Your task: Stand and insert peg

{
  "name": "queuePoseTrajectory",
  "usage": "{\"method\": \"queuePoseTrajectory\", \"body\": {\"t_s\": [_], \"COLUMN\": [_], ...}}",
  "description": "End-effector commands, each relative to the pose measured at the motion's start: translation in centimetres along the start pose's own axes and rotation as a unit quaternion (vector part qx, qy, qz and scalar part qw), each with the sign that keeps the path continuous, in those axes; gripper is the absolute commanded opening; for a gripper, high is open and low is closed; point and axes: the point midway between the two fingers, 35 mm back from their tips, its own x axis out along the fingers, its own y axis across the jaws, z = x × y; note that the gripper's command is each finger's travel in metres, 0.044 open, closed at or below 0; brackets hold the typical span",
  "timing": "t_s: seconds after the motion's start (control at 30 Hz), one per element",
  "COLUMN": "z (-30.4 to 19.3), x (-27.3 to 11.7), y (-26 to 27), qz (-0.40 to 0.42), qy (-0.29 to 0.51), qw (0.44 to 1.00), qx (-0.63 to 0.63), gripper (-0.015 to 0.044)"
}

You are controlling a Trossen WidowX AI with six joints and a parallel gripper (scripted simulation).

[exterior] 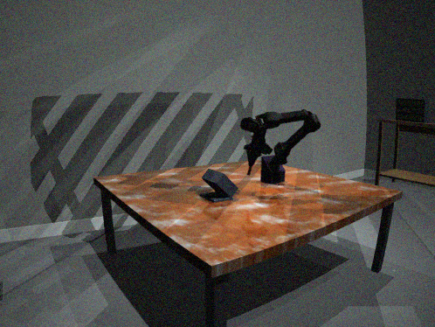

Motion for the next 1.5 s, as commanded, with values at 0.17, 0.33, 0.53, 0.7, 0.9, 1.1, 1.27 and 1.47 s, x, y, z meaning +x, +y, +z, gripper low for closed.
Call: {"method": "queuePoseTrajectory", "body": {"t_s": [0.17, 0.33, 0.53, 0.7, 0.9, 1.1, 1.27, 1.47], "z": [-0.8, -1.3, -1.9, -2.4, -2.9, -3.4, -3.9, -4.2], "x": [-0.1, -0.2, -0.4, -0.6, -0.9, -1.2, -1.4, -1.3], "y": [0.2, 0.2, 0.2, 0.2, 0.2, 0.2, 0.1, 0.1], "qz": [-0.012, -0.019, -0.028, -0.037, -0.047, -0.059, -0.069, -0.072], "qy": [0.031, 0.049, 0.071, 0.089, 0.109, 0.13, 0.146, 0.152], "qw": [0.999, 0.998, 0.997, 0.995, 0.992, 0.988, 0.985, 0.984], "qx": [0.016, 0.022, 0.03, 0.037, 0.045, 0.052, 0.058, 0.06], "gripper": [0.0, 0.0, 0.0, 0.0, 0.0, 0.0, 0.0, 0.0]}}
